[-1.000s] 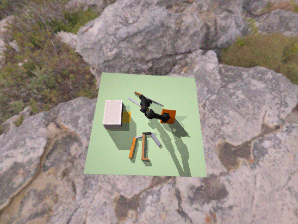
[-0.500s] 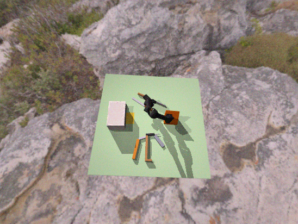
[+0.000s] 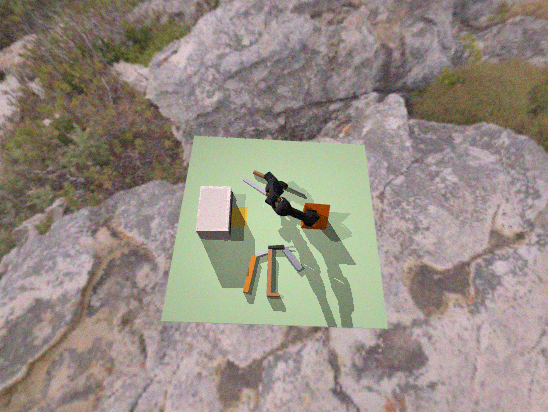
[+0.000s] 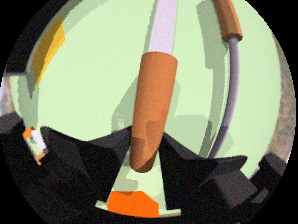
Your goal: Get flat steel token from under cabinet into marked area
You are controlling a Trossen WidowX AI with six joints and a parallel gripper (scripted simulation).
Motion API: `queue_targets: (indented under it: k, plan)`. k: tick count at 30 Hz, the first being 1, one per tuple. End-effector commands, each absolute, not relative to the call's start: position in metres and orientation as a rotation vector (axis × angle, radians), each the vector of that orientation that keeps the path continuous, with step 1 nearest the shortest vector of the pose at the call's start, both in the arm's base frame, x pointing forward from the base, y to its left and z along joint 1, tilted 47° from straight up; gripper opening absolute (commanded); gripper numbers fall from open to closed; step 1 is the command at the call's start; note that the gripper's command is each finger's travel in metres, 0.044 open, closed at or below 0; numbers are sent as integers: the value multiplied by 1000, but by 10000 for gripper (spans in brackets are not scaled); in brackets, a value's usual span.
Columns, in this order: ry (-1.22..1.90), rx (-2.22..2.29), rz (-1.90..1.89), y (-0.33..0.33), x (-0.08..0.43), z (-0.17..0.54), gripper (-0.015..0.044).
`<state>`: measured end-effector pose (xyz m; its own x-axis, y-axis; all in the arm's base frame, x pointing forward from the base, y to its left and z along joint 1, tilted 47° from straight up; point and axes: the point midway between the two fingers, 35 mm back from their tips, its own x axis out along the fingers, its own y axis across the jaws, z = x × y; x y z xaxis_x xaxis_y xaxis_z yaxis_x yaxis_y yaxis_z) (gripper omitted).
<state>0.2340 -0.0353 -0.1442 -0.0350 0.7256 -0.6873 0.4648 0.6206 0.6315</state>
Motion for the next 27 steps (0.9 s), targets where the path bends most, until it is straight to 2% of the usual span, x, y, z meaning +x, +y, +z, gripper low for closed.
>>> queue_targets:
  k: [1,27]
  plan:
    - [1664,958,308,-37,235,-144,0]
    - [1597,804,469,-37,235,-144,0]
